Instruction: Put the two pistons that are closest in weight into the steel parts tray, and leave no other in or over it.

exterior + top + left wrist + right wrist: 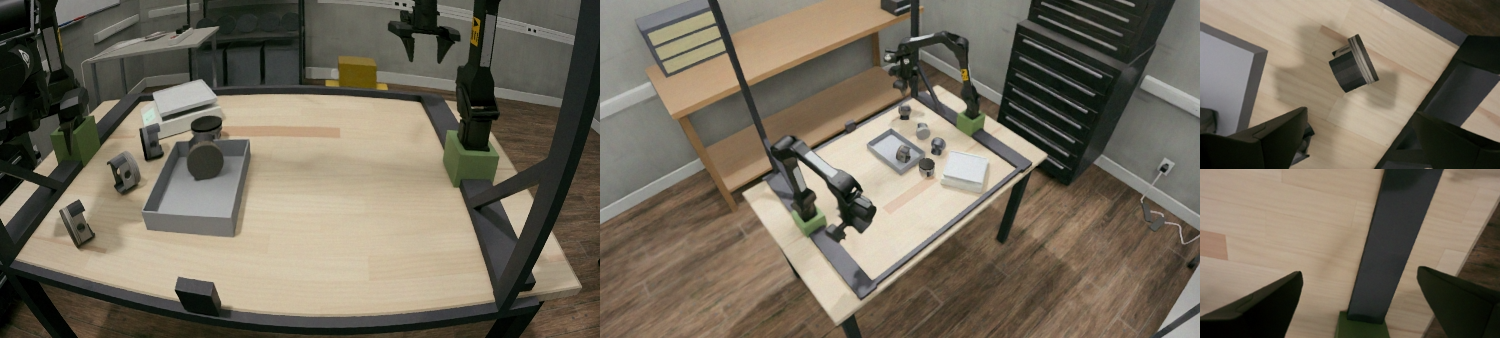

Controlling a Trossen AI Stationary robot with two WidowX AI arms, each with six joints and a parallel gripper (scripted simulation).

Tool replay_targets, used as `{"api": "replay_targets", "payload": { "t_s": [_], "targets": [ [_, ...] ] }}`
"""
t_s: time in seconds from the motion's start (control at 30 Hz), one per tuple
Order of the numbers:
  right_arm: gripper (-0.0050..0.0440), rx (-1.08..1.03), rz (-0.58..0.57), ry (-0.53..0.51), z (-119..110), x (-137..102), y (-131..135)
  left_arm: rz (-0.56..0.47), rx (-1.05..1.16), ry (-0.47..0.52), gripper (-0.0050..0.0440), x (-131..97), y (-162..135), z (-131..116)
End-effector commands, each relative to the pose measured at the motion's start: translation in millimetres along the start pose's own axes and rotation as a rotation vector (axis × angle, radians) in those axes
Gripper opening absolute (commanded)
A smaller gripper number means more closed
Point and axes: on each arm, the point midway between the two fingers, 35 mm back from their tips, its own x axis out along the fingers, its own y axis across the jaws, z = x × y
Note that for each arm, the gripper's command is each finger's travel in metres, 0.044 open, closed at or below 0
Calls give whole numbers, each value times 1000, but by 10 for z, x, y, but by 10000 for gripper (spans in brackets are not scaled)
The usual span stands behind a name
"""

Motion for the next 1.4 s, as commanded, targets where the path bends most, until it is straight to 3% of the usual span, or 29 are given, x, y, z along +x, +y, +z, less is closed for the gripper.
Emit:
{"api": "replay_targets", "payload": {
  "t_s": [0.0,1.37],
  "targets": [
    [400,-6,3,-33,55,-85,11,22,69,-37,378,-136,17,57],
    [400,-6,3,-33,55,-85,11,208,1033,61,378,-126,10,11]
  ]
}}
